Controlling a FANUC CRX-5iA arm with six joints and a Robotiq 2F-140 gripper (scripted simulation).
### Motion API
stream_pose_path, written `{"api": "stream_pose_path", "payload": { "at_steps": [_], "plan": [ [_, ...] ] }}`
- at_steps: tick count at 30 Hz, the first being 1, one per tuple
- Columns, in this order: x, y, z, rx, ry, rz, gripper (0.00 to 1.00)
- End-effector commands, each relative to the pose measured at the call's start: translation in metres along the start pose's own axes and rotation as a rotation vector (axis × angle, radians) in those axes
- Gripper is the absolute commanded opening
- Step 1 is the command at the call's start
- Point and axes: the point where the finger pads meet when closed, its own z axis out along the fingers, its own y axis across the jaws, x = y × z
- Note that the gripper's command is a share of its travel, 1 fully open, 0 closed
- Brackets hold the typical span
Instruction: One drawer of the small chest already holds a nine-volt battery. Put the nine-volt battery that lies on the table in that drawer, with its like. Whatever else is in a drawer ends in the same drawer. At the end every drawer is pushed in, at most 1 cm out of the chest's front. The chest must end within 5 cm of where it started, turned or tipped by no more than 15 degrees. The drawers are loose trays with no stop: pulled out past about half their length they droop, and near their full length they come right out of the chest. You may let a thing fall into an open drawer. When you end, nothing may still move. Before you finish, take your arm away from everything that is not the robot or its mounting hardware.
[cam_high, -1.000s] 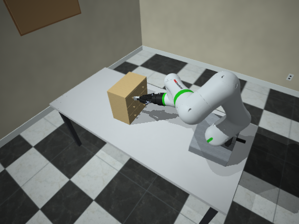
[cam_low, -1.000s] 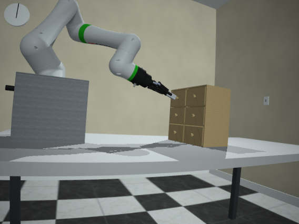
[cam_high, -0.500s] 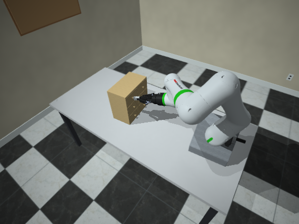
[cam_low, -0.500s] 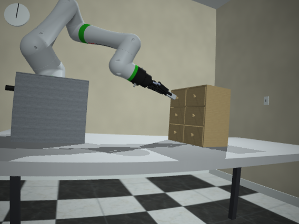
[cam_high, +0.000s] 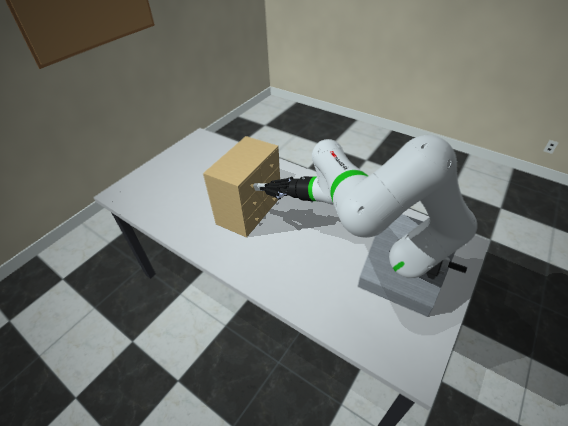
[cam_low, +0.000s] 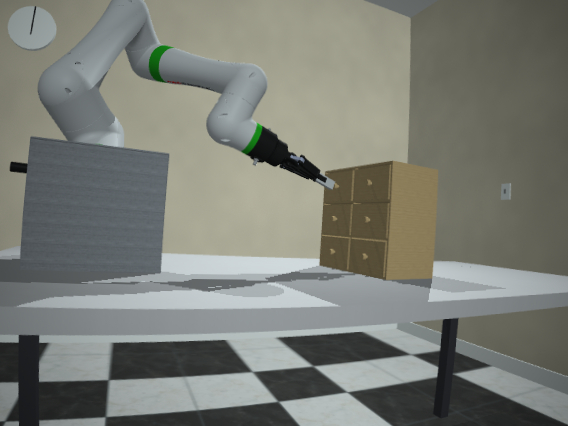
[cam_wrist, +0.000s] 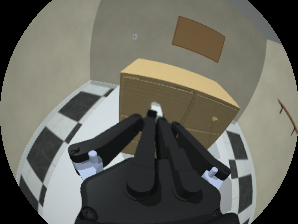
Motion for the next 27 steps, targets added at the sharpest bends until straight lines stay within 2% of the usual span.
{"api": "stream_pose_path", "payload": {
  "at_steps": [1,5,12,22,27],
  "plan": [
    [-0.002,0.0,-0.005,0.0,-0.001,0.0,0.0],
    [-0.005,0.0,-0.013,0.0,-0.001,0.0,0.0],
    [-0.016,0.0,-0.042,0.0,-0.001,0.0,0.0],
    [-0.017,0.0,-0.05,0.0,-0.001,0.0,0.0],
    [-0.016,0.0,-0.073,0.0,-0.001,0.0,0.0]
  ]
}}
